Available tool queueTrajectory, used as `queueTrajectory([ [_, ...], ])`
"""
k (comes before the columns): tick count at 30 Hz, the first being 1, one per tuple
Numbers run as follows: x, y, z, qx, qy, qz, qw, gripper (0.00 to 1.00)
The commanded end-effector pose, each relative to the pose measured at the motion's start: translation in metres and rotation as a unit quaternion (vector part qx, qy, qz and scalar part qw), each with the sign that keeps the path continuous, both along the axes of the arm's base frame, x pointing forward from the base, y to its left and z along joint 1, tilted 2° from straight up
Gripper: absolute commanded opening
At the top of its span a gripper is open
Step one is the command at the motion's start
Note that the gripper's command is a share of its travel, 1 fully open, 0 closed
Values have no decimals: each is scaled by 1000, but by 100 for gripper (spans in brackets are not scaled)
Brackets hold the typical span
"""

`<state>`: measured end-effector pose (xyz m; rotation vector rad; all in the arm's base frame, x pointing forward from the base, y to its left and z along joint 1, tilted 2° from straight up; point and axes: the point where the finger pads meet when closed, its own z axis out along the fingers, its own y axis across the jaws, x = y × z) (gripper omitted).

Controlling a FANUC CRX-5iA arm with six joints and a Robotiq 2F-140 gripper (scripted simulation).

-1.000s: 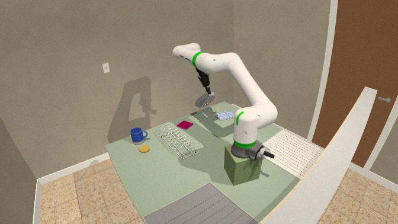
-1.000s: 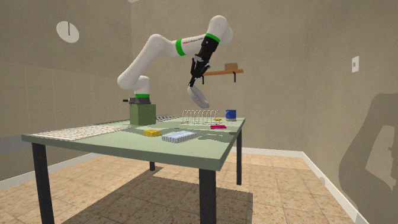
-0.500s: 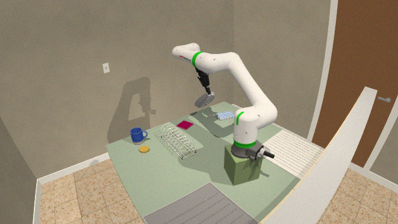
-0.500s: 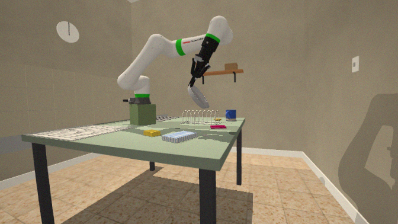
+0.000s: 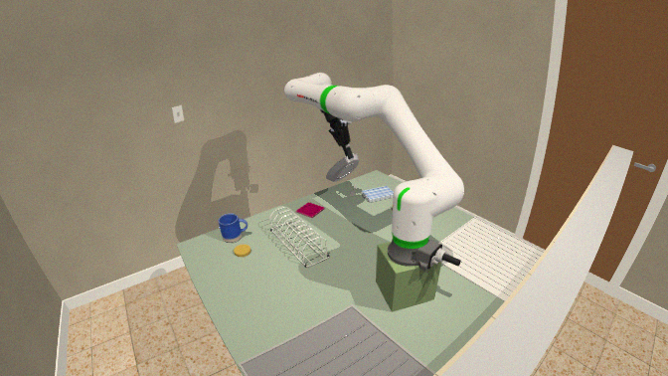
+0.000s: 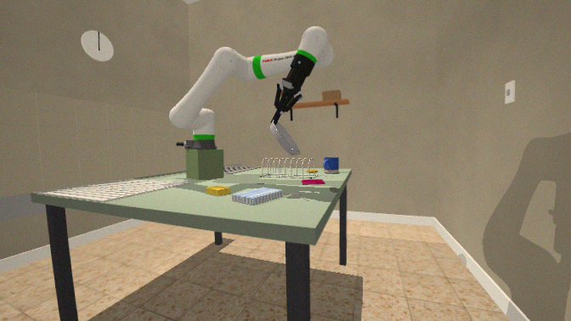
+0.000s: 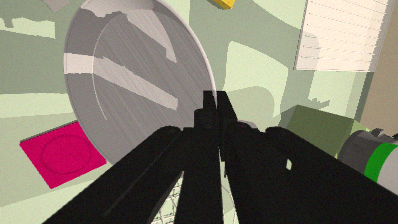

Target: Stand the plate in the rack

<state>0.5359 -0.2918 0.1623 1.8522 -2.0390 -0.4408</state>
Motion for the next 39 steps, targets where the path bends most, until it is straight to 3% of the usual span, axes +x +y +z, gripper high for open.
queueTrajectory([
  [1, 0, 4, 1, -8, 0, 17, 1000, 10],
  [15, 1, 26, 3, -43, 8, 103, 994, 10],
  [28, 1, 57, 5, -93, 19, 225, 970, 10],
  [34, 2, 79, 6, -127, 27, 307, 943, 10],
  [39, 2, 100, 7, -158, 34, 382, 910, 10],
])
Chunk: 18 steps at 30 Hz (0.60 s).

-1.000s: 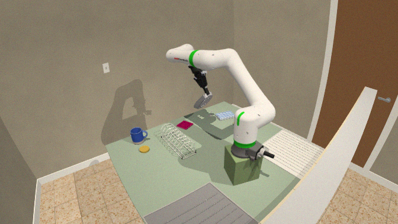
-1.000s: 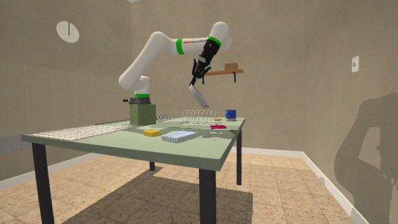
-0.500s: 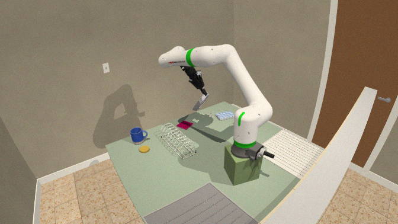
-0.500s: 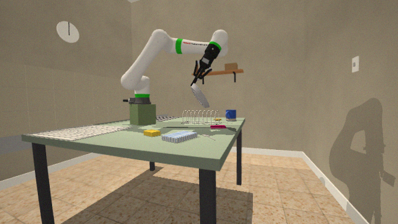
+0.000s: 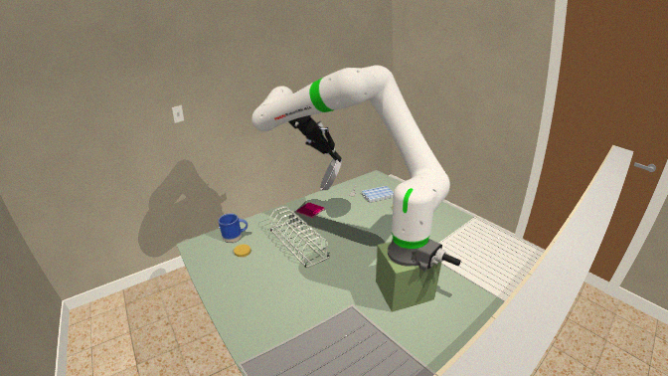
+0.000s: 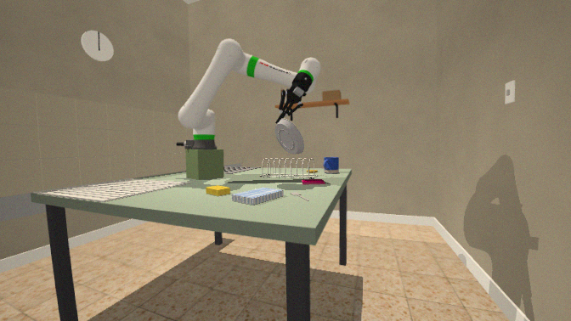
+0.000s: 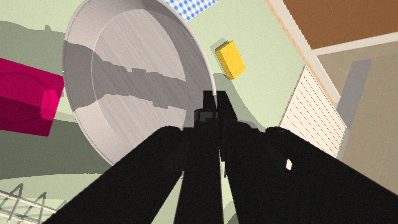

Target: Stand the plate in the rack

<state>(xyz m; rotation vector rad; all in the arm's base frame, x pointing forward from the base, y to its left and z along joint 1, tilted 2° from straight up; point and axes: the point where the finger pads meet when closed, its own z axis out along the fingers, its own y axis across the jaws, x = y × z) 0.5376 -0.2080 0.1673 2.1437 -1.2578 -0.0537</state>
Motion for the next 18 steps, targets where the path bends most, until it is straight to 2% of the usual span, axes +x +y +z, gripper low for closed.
queueTrajectory([
  [1, 0, 20, 2, -36, 0, 84, 996, 10],
  [4, 1, 34, 3, -58, 5, 137, 989, 10],
  [6, 1, 34, 3, -58, 5, 137, 989, 10],
  [10, 1, 53, 4, -88, 12, 211, 973, 10],
  [14, 1, 73, 5, -118, 19, 288, 950, 10],
  [18, 2, 94, 7, -150, 26, 366, 918, 10],
])
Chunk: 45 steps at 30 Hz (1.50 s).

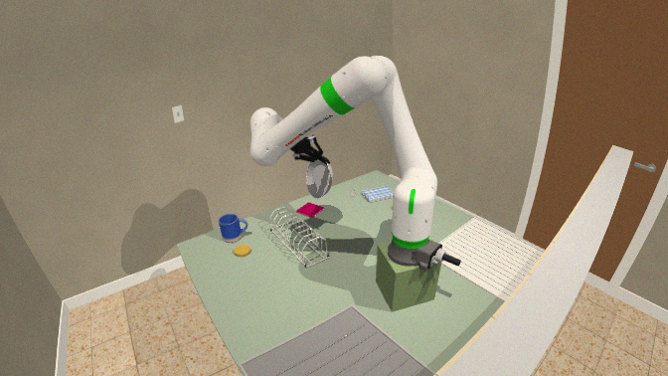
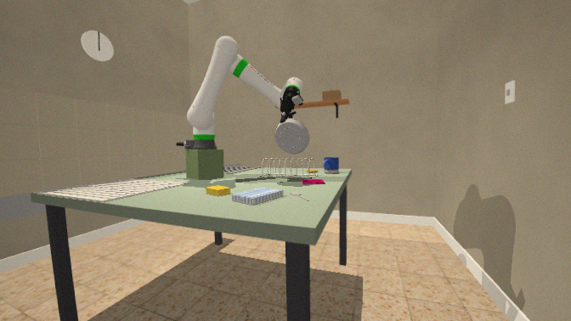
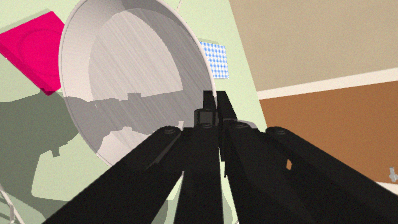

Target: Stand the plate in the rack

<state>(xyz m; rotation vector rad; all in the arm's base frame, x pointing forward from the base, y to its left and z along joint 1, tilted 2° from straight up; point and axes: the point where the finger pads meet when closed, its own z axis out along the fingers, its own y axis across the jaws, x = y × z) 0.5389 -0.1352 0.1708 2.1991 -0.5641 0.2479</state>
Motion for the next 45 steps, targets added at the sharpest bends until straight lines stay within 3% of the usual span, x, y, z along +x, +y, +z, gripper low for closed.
queueTrajectory([
  [1, 0, 27, 3, -48, -1, 118, 992, 10],
  [5, 0, 38, 4, -65, 3, 161, 985, 10],
  [9, 1, 61, 5, -100, 11, 249, 963, 10],
  [15, 2, 96, 8, -152, 24, 378, 913, 10],
  [20, 2, 121, 9, -188, 32, 469, 862, 10],
  [22, 2, 121, 9, -188, 32, 469, 862, 10],
  [29, 2, 147, 11, -221, 41, 553, 802, 10],
  [36, 3, 164, 12, -243, 46, 608, 754, 10],
  [39, 3, 167, 12, -245, 46, 614, 749, 10],
  [45, 3, 177, 13, -257, 49, 644, 719, 10],
])
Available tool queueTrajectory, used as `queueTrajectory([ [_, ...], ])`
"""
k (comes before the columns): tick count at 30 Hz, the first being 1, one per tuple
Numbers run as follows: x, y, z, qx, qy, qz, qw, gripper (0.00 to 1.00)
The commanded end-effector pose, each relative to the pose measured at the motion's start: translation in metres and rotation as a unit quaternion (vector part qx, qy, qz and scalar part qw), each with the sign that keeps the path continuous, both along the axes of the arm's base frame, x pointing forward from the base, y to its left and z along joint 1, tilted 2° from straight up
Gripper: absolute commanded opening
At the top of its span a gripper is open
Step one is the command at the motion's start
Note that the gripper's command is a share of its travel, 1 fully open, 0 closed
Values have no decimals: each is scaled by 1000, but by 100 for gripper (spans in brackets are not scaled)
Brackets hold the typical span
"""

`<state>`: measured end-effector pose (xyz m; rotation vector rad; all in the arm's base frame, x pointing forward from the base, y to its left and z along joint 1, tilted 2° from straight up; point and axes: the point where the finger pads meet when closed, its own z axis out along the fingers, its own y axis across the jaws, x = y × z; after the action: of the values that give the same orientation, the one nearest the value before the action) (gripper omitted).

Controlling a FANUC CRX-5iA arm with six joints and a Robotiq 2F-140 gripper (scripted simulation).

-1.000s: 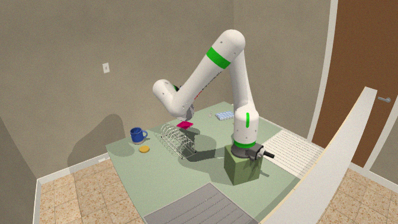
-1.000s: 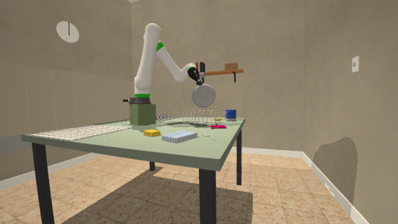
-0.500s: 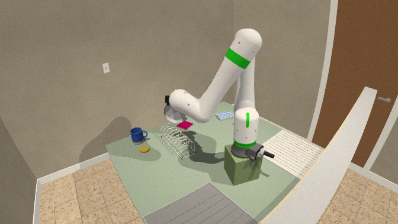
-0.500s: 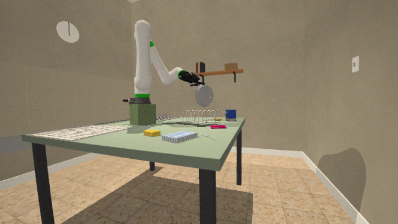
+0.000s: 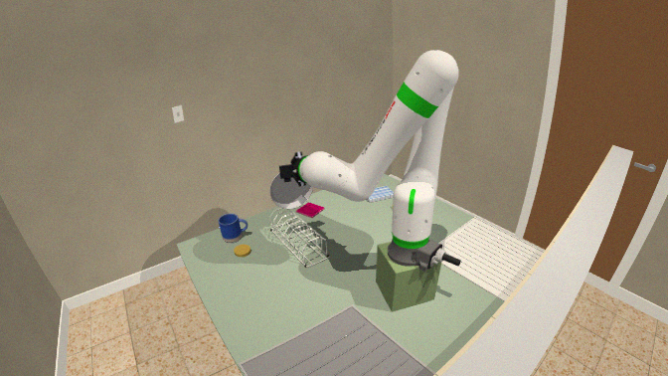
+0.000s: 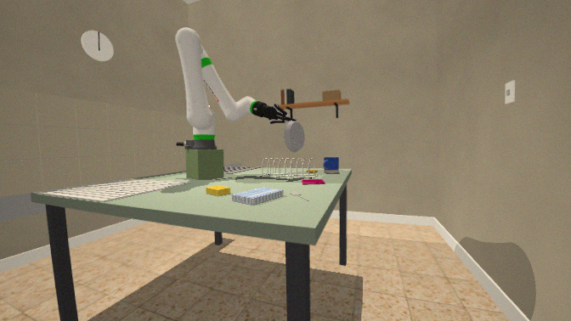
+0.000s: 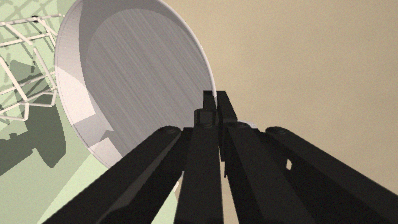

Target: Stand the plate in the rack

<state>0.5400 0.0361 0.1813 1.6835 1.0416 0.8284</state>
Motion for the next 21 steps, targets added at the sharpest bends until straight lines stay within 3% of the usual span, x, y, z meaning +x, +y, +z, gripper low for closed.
queueTrajectory([
  [1, 2, 7, 2, -8, -2, 36, 999, 10],
  [21, 3, 23, 4, -31, 3, 97, 995, 10],
])
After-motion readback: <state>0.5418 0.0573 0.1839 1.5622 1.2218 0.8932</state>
